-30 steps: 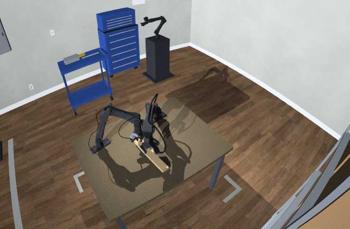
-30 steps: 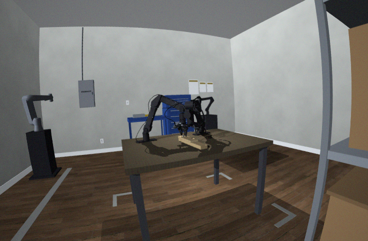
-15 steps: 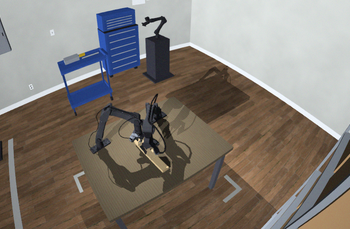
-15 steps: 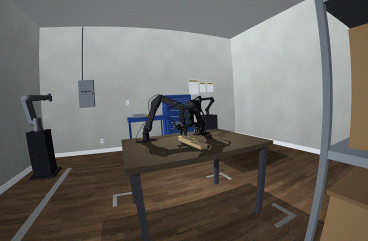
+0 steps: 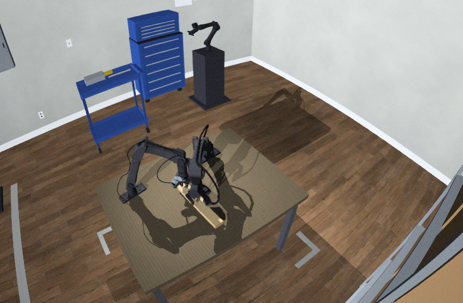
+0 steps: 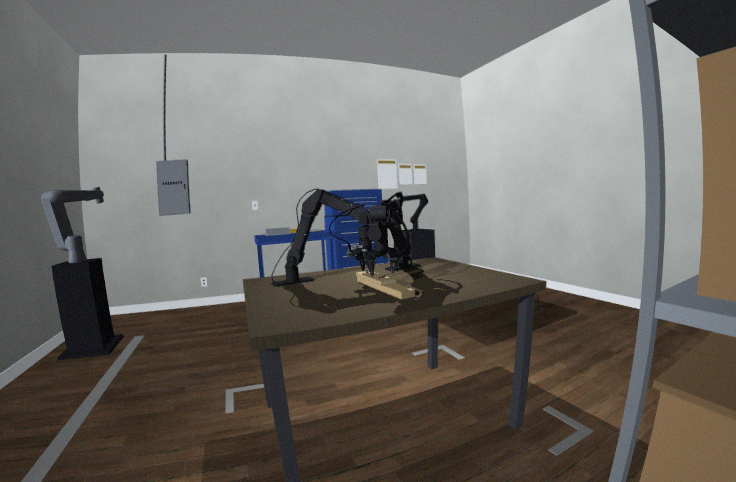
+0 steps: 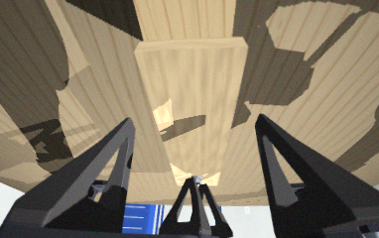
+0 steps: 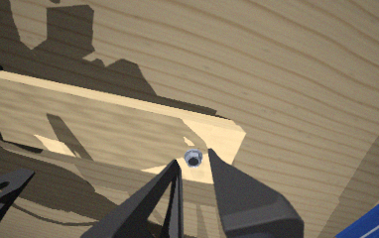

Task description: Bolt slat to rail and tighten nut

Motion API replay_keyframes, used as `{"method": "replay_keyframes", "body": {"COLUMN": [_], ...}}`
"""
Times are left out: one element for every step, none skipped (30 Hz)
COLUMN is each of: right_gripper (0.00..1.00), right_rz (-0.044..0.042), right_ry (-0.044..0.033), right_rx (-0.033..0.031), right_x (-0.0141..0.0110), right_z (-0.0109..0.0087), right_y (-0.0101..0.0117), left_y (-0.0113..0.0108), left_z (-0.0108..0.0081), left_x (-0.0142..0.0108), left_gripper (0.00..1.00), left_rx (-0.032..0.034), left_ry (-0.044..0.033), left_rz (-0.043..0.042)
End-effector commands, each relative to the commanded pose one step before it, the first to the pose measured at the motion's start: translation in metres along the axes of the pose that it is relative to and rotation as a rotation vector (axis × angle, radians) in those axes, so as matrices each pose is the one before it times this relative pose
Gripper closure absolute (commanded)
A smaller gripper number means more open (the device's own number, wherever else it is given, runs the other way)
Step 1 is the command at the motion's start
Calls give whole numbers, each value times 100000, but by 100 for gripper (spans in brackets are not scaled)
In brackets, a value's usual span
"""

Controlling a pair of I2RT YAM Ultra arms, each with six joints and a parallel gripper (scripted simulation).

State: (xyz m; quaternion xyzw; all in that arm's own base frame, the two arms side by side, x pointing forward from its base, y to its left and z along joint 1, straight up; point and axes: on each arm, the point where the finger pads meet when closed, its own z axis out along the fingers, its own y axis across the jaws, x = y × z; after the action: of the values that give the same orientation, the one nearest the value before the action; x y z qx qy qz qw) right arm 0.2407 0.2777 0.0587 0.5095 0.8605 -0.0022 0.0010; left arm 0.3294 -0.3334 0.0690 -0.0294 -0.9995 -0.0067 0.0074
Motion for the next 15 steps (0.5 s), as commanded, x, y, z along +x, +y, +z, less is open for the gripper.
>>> {"method": "replay_keyframes", "body": {"right_gripper": [66, 66, 66, 66, 66, 66, 66, 66, 66, 66, 66, 66, 66, 66, 66], "right_rz": [3, 0, 0, 0, 0, 0, 0, 0, 0, 0, 0, 0, 0, 0, 0], "right_ry": [407, 0, 0, 0, 0, 0, 0, 0, 0, 0, 0, 0, 0, 0, 0], "right_rx": [-1129, 0, 0, 0, 0, 0, 0, 0, 0, 0, 0, 0, 0, 0, 0], "right_x": [60, 0, 0, 0, 0, 0, 0, 0, 0, 0, 0, 0, 0, 0, 0], "right_z": [-362, 0, 0, 0, 0, 0, 0, 0, 0, 0, 0, 0, 0, 0, 0], "right_y": [171, 0, 0, 0, 0, 0, 0, 0, 0, 0, 0, 0, 0, 0, 0], "left_y": [-126, -2, -2, -2, 0, 0, -2, -1, -1, -1, -1, -1, -1, -1, 0], "left_z": [-486, 66, 66, 66, 0, 0, 66, 66, 66, 66, 66, 66, 66, 66, 66], "left_x": [-528, -2, -2, -2, 0, 0, -2, -2, -1, -1, -1, -1, -1, -1, 0], "left_gripper": [0, 0, 0, 0, 0, 0, 0, 0, 0, 0, 0, 0, 0, 0, 0], "left_rx": [2266, 0, 0, 0, 0, 0, 0, 0, 0, 0, 0, 0, 0, 0, 0], "left_ry": [-2583, 0, 0, 0, 0, 0, 0, 0, 0, 0, 0, 0, 0, 0, 0], "left_rz": [-1542, 0, 0, 0, 0, 0, 0, 0, 0, 0, 0, 0, 0, 0, 0]}}
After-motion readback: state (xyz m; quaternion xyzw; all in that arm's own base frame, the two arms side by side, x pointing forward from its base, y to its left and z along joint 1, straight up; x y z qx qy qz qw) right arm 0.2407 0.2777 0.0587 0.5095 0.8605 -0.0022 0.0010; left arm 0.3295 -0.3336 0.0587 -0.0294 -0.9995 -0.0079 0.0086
